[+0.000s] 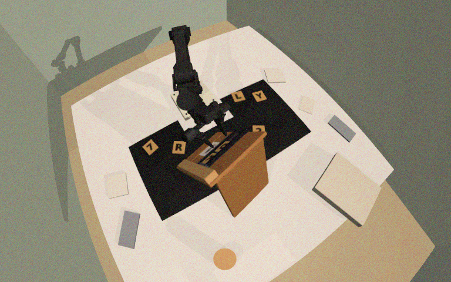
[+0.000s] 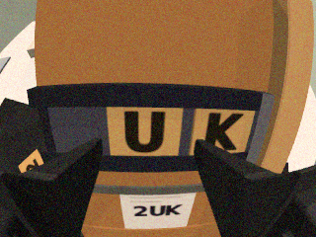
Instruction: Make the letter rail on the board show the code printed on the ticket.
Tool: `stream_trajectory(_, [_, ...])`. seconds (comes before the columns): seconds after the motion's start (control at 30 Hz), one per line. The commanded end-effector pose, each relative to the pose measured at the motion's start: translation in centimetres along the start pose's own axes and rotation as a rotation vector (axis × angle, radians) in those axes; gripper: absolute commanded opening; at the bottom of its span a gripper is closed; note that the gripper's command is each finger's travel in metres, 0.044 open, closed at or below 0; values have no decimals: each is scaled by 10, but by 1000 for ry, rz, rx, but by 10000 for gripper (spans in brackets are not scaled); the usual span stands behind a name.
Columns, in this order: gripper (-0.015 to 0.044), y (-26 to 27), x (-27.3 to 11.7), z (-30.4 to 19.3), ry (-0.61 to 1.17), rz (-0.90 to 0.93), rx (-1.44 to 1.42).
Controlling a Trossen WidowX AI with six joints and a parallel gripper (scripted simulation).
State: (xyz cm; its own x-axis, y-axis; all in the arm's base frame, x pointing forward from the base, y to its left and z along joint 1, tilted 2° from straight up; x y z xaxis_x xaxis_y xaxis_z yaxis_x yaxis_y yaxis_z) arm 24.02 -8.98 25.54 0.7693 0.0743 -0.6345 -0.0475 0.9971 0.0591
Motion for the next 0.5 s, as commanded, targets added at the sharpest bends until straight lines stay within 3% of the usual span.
stream_trajectory(0.0, [295,0,-3,0,-1,6,-5])
stream_trajectory(0.47, [295,-1,-12,0,0,6,-6])
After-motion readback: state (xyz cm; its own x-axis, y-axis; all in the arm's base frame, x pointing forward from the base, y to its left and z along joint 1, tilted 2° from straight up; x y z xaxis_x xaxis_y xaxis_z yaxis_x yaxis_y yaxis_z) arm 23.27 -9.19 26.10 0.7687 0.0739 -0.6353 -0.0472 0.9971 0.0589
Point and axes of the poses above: the point midway between the two fingers, 35 mm back from their tips, its own x axis out along the fingers, its own y axis across the jaws, z = x × y, the point moved 9 cm from there along -x, back along the fingers, and after that the axes turned 8 degrees about x, right-handed, at the moved point
